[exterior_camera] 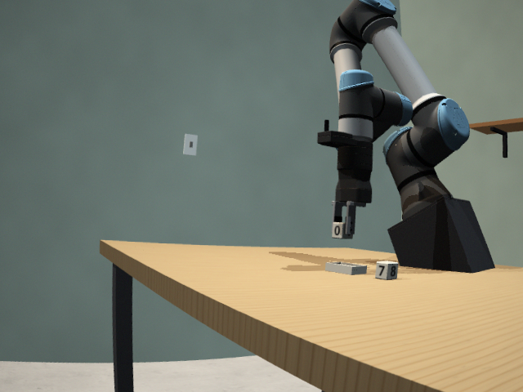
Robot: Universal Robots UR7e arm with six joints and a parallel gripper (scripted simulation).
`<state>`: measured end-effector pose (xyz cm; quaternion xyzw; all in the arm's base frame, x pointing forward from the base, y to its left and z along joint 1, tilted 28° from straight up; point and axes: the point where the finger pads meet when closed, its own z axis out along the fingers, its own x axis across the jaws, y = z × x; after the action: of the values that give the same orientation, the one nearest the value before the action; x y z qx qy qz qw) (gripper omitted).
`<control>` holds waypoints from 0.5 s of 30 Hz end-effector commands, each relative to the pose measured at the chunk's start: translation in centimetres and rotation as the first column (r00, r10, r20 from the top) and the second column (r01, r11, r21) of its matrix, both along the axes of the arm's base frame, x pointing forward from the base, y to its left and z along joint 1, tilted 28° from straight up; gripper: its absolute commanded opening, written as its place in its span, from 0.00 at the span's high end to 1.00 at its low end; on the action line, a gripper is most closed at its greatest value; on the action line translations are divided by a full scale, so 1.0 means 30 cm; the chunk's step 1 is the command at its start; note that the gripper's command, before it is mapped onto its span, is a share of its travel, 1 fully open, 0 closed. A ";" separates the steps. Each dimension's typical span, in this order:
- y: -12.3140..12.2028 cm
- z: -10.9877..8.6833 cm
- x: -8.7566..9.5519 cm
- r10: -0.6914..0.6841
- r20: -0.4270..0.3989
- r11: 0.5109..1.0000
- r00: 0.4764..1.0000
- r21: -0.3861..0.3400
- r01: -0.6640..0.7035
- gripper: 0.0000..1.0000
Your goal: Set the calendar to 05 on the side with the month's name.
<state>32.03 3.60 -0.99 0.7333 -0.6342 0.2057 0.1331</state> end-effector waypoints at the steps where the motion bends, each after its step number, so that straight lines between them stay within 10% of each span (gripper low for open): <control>1: -0.019 -0.036 0.005 0.000 0.001 1.000 1.000 0.000 0.000 0.40; 15: -0.033 -0.062 0.009 0.000 0.001 1.000 1.000 0.000 0.000 0.40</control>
<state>32.26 2.66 -2.79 0.7333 -0.6343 0.2054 0.1335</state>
